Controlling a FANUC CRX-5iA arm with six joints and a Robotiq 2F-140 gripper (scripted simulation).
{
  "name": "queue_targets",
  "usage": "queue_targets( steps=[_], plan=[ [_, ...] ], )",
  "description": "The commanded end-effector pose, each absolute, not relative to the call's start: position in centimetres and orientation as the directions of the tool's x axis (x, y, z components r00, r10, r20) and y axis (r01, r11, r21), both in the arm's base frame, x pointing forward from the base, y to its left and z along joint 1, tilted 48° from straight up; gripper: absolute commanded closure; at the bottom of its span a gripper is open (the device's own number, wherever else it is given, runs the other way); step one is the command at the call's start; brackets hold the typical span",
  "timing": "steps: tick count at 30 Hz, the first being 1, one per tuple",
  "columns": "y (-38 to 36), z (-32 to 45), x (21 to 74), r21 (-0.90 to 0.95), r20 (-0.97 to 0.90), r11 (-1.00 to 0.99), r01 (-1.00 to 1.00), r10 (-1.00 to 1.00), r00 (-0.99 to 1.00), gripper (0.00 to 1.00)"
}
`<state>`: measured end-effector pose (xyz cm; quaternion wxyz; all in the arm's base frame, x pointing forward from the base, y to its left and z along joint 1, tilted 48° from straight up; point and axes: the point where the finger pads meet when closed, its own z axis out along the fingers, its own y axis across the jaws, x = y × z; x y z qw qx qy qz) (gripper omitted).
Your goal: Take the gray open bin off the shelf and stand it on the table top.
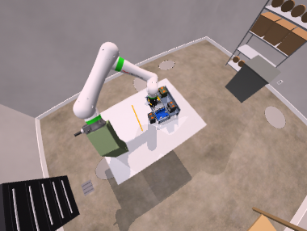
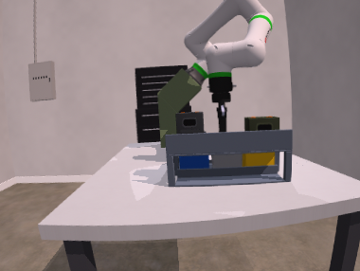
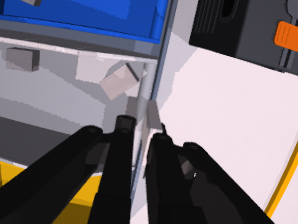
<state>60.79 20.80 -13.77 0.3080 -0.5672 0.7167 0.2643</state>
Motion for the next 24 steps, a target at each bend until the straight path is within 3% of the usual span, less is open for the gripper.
queue_targets(
  steps=[1, 24],
  plan=[
    [20.76, -13.76, 60.82, 0.029, -0.741, 0.217, -0.976, -0.650, -0.167, 1.00],
    [21.02, -14.00, 60.87, 0.029, -0.741, 0.217, -0.976, -0.650, -0.167, 1.00]
  ],
)
